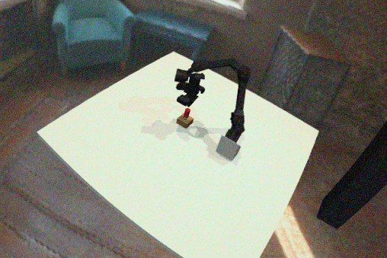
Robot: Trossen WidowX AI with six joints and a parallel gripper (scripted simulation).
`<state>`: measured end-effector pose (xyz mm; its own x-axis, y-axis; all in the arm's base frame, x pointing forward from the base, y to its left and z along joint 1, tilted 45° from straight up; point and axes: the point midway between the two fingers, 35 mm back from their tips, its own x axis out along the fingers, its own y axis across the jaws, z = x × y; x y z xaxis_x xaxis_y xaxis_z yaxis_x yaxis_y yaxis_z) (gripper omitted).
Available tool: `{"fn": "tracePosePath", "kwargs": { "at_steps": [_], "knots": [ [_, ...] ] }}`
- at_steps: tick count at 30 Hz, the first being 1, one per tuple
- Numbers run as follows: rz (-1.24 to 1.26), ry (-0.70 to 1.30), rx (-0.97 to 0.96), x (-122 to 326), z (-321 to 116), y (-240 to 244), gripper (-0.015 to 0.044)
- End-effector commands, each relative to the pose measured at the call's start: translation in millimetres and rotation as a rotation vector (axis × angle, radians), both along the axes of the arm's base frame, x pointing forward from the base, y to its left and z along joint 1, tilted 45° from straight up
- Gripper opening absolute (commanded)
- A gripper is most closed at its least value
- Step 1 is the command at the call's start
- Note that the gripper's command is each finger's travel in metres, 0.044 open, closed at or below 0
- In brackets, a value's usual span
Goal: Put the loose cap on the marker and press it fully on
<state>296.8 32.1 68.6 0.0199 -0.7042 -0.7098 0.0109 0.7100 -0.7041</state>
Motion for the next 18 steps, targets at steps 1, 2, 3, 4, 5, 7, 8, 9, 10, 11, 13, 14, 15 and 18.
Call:
{"fn": "tracePosePath", "kwargs": {
  "at_steps": [1,2,3,4,5,7,8,9,10,11,13,14,15,18],
  "knots": [
    [0.0,0.003,-0.003,-0.1,-3.9,-5.9,0.0],
    [0.0,0.003,-0.003,-0.1,-5.0,-6.9,0.0],
    [0.0,0.003,-0.003,-0.1,-6.0,-8.0,0.0],
    [0.0,0.003,-0.003,-0.1,-7.0,-9.0,0.0],
    [0.0,0.003,-0.003,0.0,-8.1,-10.1,0.0],
    [0.0,0.003,-0.004,0.0,-10.1,-12.2,0.0],
    [0.0,0.003,-0.004,0.0,-11.2,-13.2,0.0],
    [0.0,0.003,-0.004,0.1,-12.2,-14.3,0.0],
    [0.0,0.003,-0.004,0.1,-13.3,-15.3,0.0],
    [0.0,0.003,-0.004,0.1,-14.3,-16.4,0.0],
    [0.0,0.003,-0.004,0.2,-16.4,-18.5,0.0],
    [0.0,0.003,-0.004,0.2,-17.4,-19.5,0.0],
    [0.0,0.003,-0.004,0.2,-18.4,-20.6,0.0],
    [0.0,0.002,-0.004,0.3,-21.3,-23.6,0.0]
  ]
}}
